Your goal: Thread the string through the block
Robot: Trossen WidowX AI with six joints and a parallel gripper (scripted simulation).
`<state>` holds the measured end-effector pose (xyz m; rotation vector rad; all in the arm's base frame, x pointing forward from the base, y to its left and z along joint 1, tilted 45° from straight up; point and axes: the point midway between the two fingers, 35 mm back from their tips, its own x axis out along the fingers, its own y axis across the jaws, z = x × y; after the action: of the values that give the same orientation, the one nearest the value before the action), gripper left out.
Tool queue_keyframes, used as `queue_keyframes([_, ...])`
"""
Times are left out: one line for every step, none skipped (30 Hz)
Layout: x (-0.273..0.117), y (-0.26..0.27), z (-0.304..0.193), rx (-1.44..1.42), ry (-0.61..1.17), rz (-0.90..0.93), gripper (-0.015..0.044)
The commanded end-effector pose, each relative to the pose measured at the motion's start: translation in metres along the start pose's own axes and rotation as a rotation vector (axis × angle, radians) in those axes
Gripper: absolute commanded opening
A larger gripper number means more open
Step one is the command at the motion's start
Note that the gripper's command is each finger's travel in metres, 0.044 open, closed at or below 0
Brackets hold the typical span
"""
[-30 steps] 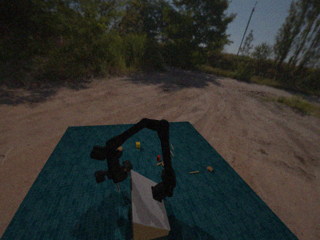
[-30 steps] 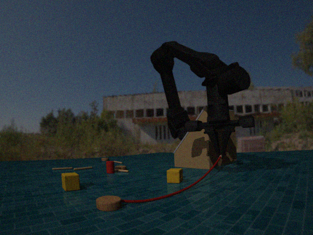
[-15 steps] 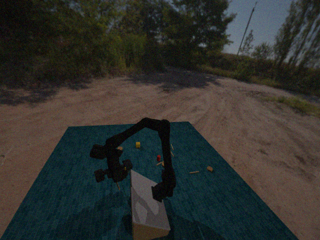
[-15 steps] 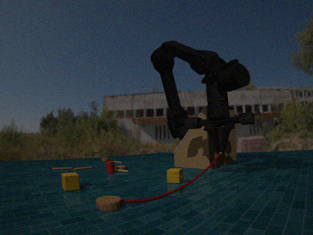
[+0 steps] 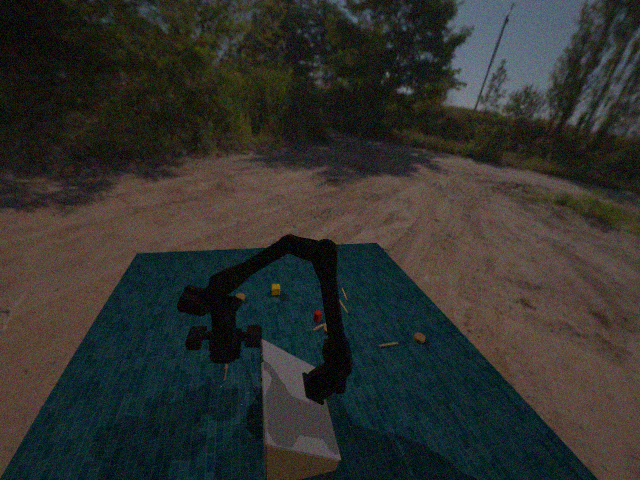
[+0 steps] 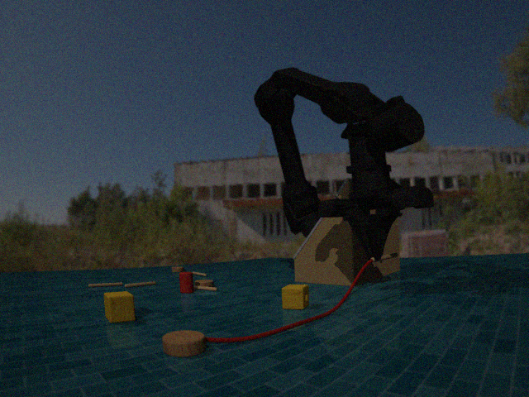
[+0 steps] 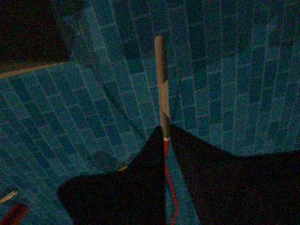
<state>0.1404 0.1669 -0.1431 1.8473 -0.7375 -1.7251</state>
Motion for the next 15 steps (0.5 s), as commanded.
queue_keyframes([-0.001, -0.003, -0.004, 0.116, 0.004, -0.002, 0.0])
queue_keyframes([-0.001, -0.004, -0.005, 0.152, 0.004, -0.002, 0.0])
queue_keyframes([-0.001, -0.004, -0.005, 0.189, 0.004, -0.002, 0.0])
queue_keyframes([-0.002, -0.005, -0.006, 0.225, 0.004, -0.002, 0.0])
queue_keyframes([-0.002, -0.006, -0.007, 0.261, 0.004, -0.002, 0.0])
queue_keyframes([-0.002, -0.006, -0.008, 0.297, 0.004, -0.002, 0.0])
queue_keyframes([-0.002, -0.007, -0.008, 0.333, 0.003, -0.003, 0.0])
queue_keyframes([-0.002, -0.008, -0.009, 0.369, 0.003, -0.003, 0.0])
queue_keyframes([-0.002, -0.008, -0.01, 0.405, 0.003, -0.003, 0.0])
queue_keyframes([-0.002, -0.009, -0.011, 0.442, 0.003, -0.003, 0.0])
queue_keyframes([-0.002, -0.01, -0.011, 0.478, 0.003, -0.003, 0.0])
queue_keyframes([-0.003, -0.01, -0.012, 0.514, 0.003, -0.004, 0.0])
queue_keyframes([-0.003, -0.011, -0.013, 0.55, 0.003, -0.004, 0.0])
queue_keyframes([-0.003, -0.012, -0.014, 0.586, 0.003, -0.004, 0.0])
queue_keyframes([-0.003, -0.012, -0.015, 0.622, 0.003, -0.004, 0.0])
